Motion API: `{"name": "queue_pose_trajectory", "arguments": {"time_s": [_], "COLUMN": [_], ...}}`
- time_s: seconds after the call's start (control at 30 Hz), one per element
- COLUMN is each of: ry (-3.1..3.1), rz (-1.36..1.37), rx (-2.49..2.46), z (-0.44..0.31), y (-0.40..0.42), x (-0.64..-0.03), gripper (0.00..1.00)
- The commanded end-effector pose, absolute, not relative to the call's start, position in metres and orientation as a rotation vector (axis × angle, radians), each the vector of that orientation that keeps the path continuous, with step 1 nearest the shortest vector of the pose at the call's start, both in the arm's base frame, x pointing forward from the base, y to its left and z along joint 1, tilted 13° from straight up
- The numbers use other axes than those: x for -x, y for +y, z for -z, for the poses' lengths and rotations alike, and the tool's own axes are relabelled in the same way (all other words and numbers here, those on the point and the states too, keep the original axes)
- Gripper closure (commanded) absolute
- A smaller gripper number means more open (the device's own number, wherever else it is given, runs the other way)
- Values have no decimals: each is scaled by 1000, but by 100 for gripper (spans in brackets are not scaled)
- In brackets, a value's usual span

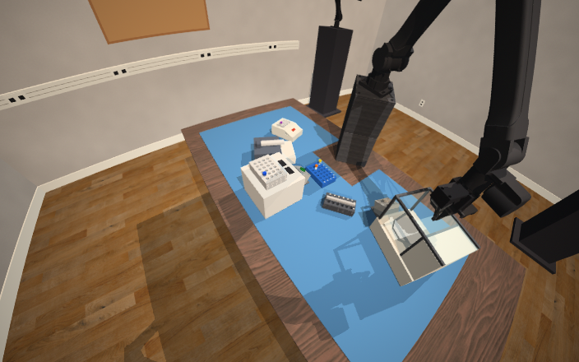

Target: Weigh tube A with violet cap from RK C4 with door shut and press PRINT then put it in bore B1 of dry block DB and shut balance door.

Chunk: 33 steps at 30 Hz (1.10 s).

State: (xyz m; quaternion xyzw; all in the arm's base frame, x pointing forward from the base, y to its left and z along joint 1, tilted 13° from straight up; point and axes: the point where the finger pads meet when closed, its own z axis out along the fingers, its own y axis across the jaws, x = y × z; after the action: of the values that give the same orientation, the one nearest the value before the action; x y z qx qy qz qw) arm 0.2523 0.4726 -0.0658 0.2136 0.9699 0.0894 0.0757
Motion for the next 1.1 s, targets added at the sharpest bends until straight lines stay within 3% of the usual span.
{"name": "queue_pose_trajectory", "arguments": {"time_s": [0.0, 1.07], "ry": [2898, 2899], "rz": [-309, -302], "rx": [-634, -635], "z": [52, 59], "y": [472, 446], "x": [-257, -245], "gripper": [94, 94]}}
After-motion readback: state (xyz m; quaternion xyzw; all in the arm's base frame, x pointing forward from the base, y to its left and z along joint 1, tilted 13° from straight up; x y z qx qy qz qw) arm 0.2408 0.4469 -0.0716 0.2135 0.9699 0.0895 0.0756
